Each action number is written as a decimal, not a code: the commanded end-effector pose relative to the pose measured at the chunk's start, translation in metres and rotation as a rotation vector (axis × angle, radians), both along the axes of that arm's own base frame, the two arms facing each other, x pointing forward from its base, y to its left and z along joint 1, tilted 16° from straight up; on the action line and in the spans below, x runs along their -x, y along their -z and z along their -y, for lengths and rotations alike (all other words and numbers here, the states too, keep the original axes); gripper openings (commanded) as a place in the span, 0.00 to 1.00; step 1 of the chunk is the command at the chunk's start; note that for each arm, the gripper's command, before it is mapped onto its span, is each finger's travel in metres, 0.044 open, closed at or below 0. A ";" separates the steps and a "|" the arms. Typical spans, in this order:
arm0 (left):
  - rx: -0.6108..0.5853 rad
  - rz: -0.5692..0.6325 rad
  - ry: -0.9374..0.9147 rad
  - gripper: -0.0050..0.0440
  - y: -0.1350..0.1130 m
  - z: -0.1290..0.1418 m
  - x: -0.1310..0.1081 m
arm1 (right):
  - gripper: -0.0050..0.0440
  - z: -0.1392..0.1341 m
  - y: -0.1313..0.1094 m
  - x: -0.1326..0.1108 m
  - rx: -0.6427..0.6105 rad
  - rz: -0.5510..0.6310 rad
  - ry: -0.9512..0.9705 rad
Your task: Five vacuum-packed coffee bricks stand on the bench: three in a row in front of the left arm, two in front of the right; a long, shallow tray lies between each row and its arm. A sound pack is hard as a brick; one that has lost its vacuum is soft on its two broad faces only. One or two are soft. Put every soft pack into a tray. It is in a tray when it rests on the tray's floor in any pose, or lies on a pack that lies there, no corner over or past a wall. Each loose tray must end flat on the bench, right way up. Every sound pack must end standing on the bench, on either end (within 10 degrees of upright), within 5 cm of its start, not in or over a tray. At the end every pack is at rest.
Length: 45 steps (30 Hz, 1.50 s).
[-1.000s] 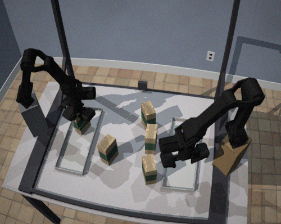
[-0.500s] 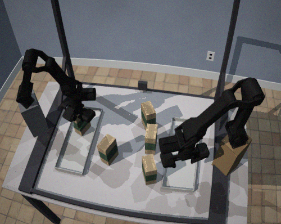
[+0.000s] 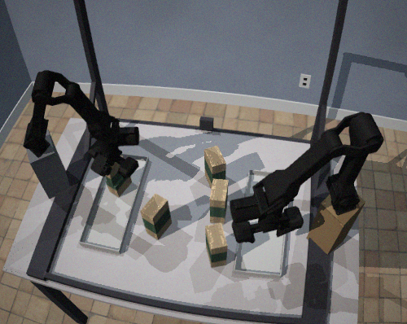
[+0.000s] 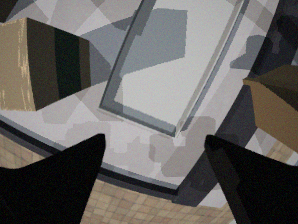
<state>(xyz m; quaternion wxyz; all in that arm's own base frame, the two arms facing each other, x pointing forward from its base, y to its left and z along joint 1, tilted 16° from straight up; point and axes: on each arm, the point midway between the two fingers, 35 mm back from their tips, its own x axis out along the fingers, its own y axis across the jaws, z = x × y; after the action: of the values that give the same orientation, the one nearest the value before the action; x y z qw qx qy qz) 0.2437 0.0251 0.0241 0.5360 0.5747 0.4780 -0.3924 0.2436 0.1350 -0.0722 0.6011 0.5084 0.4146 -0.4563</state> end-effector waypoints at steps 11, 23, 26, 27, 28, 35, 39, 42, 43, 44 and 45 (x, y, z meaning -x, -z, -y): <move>0.001 0.019 0.004 0.83 -0.004 0.000 -0.003 | 0.82 -0.002 -0.004 -0.003 -0.010 0.012 -0.005; 0.001 0.019 0.004 0.83 -0.004 0.000 -0.003 | 0.82 -0.003 -0.012 -0.001 -0.010 0.012 -0.005; 0.001 0.019 0.004 0.83 -0.004 0.000 -0.003 | 0.82 -0.006 -0.028 0.003 -0.010 0.012 -0.005; 0.001 0.019 0.004 0.83 -0.004 0.000 -0.003 | 0.82 -0.006 -0.028 0.003 -0.010 0.012 -0.005; 0.001 0.019 0.004 0.83 -0.004 0.000 -0.003 | 0.82 -0.007 -0.036 0.005 -0.010 0.012 -0.005; 0.001 0.019 0.004 0.83 -0.004 0.000 -0.003 | 0.82 -0.012 -0.075 0.015 -0.011 0.012 -0.005; 0.001 0.019 0.004 0.83 -0.004 0.000 -0.003 | 0.82 -0.012 -0.075 0.015 -0.011 0.012 -0.005; 0.001 0.019 0.004 0.83 -0.004 0.000 -0.003 | 0.82 -0.012 -0.075 0.015 -0.011 0.012 -0.005; 0.001 0.019 0.004 0.83 -0.004 0.000 -0.003 | 0.82 -0.012 -0.075 0.015 -0.011 0.012 -0.005; 0.001 0.019 0.004 0.83 -0.004 0.000 -0.003 | 0.82 -0.012 -0.075 0.015 -0.011 0.012 -0.005; 0.001 0.019 0.004 0.83 -0.004 0.000 -0.003 | 0.82 -0.012 -0.075 0.015 -0.011 0.012 -0.005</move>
<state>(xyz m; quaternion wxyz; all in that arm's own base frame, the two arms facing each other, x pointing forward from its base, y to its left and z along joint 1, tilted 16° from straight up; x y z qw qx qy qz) 0.2437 0.0251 0.0241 0.5360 0.5747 0.4780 -0.3924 0.2243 0.1432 -0.0049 0.6017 0.5036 0.4192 -0.4567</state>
